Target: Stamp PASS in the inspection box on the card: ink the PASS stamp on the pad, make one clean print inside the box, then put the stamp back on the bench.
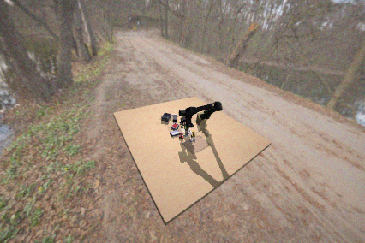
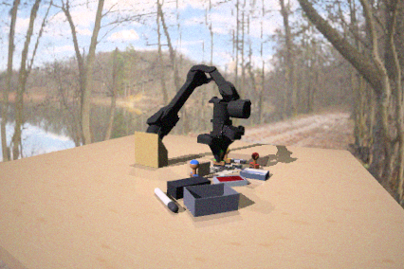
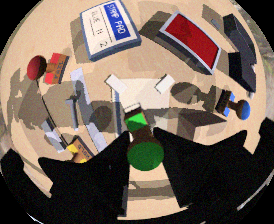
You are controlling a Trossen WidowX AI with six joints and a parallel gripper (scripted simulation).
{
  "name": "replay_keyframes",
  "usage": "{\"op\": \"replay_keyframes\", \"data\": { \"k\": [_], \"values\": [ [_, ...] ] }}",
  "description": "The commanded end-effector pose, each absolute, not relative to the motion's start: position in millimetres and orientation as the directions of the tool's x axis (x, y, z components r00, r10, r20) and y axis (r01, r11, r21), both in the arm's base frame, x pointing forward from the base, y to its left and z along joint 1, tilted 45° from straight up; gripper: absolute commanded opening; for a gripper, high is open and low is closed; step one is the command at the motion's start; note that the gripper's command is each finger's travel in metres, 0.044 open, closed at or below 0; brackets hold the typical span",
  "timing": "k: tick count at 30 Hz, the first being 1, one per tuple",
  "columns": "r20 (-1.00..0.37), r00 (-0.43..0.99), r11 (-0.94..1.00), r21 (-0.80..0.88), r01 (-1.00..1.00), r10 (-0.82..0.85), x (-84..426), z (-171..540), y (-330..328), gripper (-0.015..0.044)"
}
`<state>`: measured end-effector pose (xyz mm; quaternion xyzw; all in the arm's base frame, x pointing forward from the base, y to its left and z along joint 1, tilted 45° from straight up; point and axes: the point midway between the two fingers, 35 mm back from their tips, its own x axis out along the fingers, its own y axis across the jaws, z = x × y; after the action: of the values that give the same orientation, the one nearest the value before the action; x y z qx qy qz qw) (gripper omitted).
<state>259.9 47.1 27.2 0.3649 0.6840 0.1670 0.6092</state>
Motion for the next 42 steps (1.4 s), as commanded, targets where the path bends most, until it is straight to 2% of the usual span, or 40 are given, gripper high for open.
{"op": "replay_keyframes", "data": {
  "k": [1, 42],
  "values": [
    [-0.708, 0.005, 0.673, 0.674, 0.304, 0.706, 258.1, 24.8, 50.1, 0.0],
    [-0.706, 0.005, 0.672, 0.677, 0.301, 0.708, 257.0, 16.7, 59.0, 0.0]
  ]
}}
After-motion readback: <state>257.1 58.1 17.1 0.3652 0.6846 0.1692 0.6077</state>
